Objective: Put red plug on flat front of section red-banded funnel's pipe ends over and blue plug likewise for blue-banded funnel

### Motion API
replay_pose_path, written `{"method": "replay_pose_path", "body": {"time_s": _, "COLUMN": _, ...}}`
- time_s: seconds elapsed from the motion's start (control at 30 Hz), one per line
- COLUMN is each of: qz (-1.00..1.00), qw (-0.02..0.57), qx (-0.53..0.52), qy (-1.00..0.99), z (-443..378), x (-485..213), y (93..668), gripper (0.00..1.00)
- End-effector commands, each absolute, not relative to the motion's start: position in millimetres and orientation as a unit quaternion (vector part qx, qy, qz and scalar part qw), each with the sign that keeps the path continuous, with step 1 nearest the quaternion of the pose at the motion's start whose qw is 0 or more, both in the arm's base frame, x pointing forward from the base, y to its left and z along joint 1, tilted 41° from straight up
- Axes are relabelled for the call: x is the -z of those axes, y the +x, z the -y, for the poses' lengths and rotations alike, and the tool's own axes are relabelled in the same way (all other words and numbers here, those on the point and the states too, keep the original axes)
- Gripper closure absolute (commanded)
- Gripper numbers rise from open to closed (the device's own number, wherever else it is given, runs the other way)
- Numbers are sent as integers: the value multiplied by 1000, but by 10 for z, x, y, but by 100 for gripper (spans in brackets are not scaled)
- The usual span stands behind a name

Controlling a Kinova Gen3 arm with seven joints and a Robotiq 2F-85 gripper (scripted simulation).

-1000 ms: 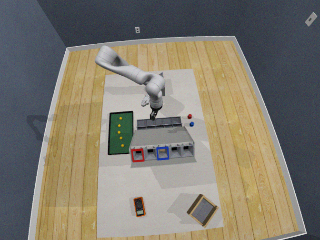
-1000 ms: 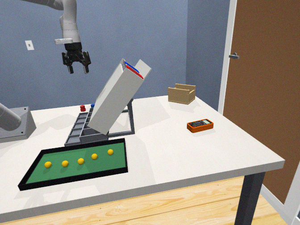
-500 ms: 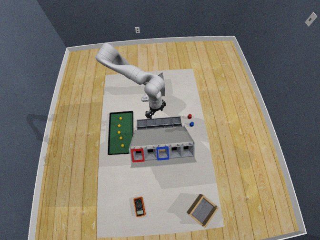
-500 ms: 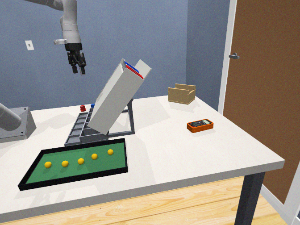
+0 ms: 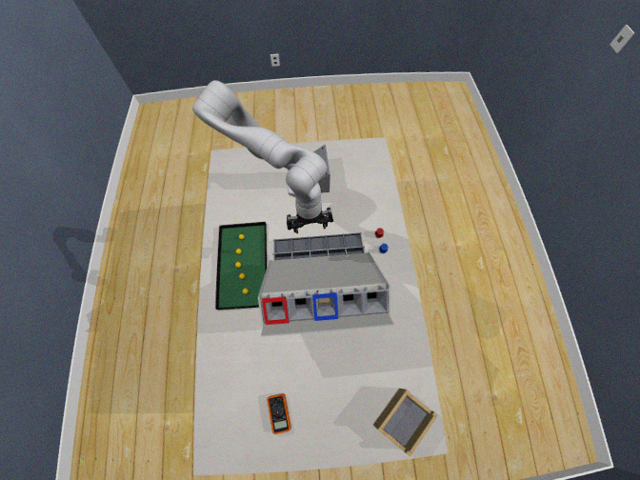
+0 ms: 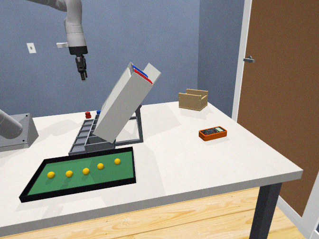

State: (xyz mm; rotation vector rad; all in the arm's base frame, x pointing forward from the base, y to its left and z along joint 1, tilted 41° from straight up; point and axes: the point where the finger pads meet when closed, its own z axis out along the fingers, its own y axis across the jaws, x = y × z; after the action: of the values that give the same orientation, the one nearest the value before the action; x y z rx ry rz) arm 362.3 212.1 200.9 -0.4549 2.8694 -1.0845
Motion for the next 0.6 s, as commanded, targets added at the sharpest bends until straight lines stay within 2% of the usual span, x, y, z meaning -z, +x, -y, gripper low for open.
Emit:
{"method": "replay_pose_path", "body": {"time_s": 0.0, "qz": -927, "qw": 30, "qx": 346, "qy": -142, "z": -2172, "x": -1999, "y": 3600, "gripper": 0}}
{"method": "replay_pose_path", "body": {"time_s": 0.07, "qz": -927, "qw": 30, "qx": 346, "qy": -142, "z": -2172, "x": -1999, "y": 3600, "gripper": 0}}
{"method": "replay_pose_path", "body": {"time_s": 0.1, "qz": -933, "qw": 49, "qx": 343, "qy": -96, "z": -2134, "x": -2010, "y": 3615, "gripper": 0}}
{"method": "replay_pose_path", "body": {"time_s": 0.57, "qz": -933, "qw": 49, "qx": 343, "qy": -96, "z": -2134, "x": -2010, "y": 3615, "gripper": 0}}
